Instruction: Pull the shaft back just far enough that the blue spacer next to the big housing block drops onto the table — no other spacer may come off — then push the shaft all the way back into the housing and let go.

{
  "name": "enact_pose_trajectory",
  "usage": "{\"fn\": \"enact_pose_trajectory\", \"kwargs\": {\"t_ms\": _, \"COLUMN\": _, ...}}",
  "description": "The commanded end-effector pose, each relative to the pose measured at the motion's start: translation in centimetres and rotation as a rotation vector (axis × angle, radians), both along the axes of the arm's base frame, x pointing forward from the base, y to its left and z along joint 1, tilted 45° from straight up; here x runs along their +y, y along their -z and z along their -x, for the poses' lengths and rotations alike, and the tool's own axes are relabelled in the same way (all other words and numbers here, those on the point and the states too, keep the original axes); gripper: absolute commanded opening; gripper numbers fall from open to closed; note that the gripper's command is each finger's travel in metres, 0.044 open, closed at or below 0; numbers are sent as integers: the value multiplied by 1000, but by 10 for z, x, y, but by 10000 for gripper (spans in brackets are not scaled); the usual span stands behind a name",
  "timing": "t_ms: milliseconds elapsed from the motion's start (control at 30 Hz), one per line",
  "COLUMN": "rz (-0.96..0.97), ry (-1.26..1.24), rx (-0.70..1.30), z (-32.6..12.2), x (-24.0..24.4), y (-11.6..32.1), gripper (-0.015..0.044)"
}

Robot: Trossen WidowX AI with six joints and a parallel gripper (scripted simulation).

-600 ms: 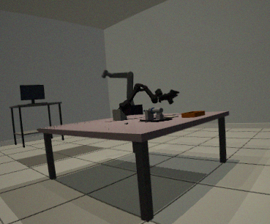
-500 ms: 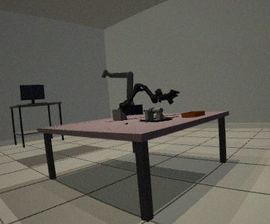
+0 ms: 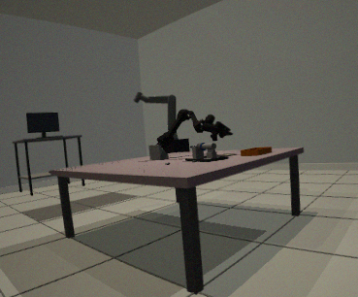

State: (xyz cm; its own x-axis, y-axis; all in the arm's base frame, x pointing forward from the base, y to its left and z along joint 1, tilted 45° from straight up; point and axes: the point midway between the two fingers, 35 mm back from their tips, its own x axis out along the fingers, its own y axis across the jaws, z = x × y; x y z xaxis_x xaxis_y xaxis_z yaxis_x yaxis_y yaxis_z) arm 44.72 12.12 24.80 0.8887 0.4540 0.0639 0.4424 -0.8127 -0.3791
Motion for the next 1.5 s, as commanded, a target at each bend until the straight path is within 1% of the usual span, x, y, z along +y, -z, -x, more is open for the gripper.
{"fn": "enact_pose_trajectory", "kwargs": {"t_ms": 0, "rz": 11, "ry": 34, "rx": 195, "z": -2, "x": -40, "y": 54, "gripper": 440}}
{"fn": "enact_pose_trajectory", "kwargs": {"t_ms": 100, "rz": 11, "ry": 64, "rx": 344, "z": 5, "x": -73, "y": 95, "gripper": 440}}
{"fn": "enact_pose_trajectory", "kwargs": {"t_ms": 233, "rz": -26, "ry": 101, "rx": 544, "z": 26, "x": -113, "y": 146, "gripper": 440}}
{"fn": "enact_pose_trajectory", "kwargs": {"t_ms": 367, "rz": -105, "ry": 131, "rx": 734, "z": 57, "x": -146, "y": 189, "gripper": 440}}
{"fn": "enact_pose_trajectory", "kwargs": {"t_ms": 433, "rz": -175, "ry": 147, "rx": 845, "z": 82, "x": -159, "y": 209, "gripper": 440}}
{"fn": "enact_pose_trajectory", "kwargs": {"t_ms": 500, "rz": -232, "ry": 157, "rx": 918, "z": 101, "x": -166, "y": 221, "gripper": 440}}
{"fn": "enact_pose_trajectory", "kwargs": {"t_ms": 1467, "rz": -240, "ry": 158, "rx": 927, "z": 105, "x": -166, "y": 222, "gripper": 440}}
